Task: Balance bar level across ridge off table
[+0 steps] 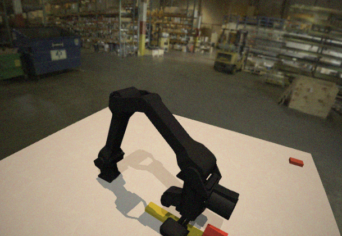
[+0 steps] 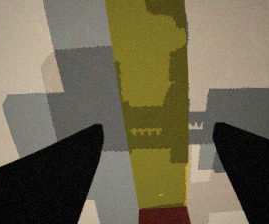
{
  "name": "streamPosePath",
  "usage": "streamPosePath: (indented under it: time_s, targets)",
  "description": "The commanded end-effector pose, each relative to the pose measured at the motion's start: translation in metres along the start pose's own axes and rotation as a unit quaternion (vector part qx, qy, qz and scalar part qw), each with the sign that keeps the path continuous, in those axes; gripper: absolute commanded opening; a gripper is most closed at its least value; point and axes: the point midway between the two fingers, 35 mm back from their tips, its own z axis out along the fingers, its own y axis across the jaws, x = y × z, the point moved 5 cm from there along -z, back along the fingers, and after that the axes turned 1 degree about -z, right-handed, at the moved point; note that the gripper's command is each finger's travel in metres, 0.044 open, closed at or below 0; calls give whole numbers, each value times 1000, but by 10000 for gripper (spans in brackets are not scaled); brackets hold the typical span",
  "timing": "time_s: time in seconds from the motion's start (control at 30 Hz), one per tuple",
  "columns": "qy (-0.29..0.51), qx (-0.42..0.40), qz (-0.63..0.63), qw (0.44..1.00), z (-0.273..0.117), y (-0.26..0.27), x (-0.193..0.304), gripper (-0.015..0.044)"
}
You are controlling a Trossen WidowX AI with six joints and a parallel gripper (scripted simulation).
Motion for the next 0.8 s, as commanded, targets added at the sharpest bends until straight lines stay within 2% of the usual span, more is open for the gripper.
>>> streamPosePath:
  time_s: [0.0, 0.33, 0.53, 0.77]
  targets:
    - [2, -2, -2, 1000, 4, 0, 0, 315]
    - [2, -2, -2, 1000, 4, 0, 0, 315]
    - [0, 0, 0, 1000, 4, 0, 0, 157]
    - [0, 0, 0, 1000, 4, 0, 0, 111]
